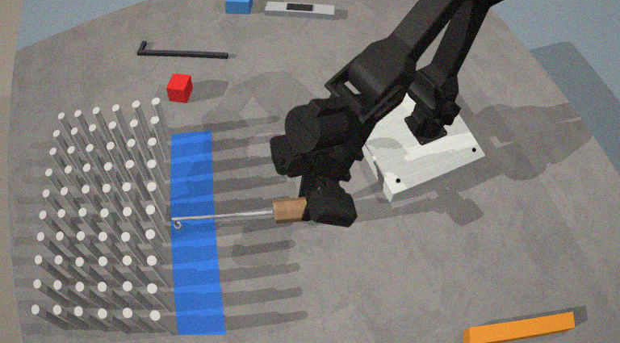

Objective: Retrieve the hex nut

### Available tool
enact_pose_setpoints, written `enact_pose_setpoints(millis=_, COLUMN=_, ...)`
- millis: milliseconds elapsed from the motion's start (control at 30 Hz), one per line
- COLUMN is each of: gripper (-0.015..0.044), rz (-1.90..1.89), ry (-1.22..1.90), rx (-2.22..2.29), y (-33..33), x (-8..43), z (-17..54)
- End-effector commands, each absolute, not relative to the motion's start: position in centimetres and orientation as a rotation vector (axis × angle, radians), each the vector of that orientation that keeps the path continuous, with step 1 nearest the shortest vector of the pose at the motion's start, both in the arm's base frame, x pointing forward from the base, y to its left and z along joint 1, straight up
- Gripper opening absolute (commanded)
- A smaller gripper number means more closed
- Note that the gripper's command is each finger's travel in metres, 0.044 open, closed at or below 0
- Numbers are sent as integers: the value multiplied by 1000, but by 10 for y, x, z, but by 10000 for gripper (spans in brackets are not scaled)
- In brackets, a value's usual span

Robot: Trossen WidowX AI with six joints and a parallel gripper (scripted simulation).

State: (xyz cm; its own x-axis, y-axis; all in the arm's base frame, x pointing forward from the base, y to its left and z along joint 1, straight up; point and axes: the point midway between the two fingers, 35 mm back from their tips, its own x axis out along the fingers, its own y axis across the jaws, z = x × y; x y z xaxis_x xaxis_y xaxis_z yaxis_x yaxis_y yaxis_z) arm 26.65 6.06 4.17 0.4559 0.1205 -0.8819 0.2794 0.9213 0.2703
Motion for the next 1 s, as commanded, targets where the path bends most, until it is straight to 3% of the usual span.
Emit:
enact_pose_setpoints(millis=0, gripper=0, rz=-101, ry=1089, rx=411, y=63, x=258, z=47)
enact_pose_setpoints(millis=300, gripper=0, rz=-103, ry=1091, rx=413, y=70, x=229, z=51)
enact_pose_setpoints(millis=967, gripper=0, rz=-102, ry=1089, rx=413, y=72, x=243, z=127)
